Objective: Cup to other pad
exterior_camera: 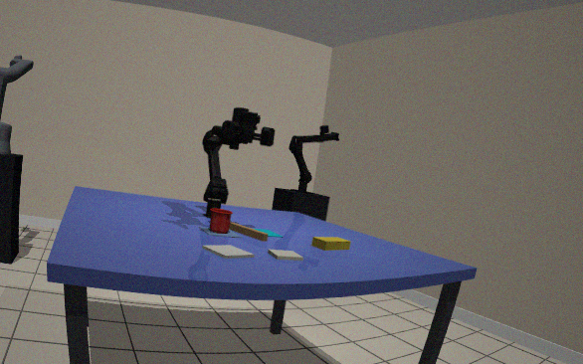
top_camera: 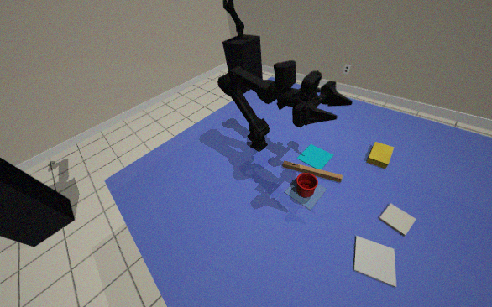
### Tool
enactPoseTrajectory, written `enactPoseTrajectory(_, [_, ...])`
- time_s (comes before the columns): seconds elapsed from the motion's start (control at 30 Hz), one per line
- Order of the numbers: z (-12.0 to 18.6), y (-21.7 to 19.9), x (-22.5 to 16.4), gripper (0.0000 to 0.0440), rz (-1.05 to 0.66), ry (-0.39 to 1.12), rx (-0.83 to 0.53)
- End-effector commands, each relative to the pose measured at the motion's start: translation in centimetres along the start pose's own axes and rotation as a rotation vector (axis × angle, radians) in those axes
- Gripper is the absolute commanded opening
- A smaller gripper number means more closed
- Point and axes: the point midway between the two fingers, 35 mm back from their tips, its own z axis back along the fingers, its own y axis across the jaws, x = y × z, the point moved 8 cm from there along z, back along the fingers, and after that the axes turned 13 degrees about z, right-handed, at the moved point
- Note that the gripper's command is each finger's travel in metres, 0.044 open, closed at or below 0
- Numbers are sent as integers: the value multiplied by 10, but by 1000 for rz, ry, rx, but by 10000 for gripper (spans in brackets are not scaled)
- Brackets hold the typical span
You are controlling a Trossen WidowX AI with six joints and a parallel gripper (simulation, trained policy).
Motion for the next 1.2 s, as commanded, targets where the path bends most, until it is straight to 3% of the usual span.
enactPoseTrajectory(0.0, [0,0,-1,374,-3,7,1])
enactPoseTrajectory(0.43, [-7,13,-11,33,-48,153,46])
enactPoseTrajectory(0.5, [-9,15,-12,1,-54,182,59])
enactPoseTrajectory(0.6, [-12,20,-13,33,-66,221,83])
enactPoseTrajectory(0.8, [-18,28,-13,147,-90,291,122])
enactPoseTrajectory(1.17, [-28,41,-14,126,-130,447,178])
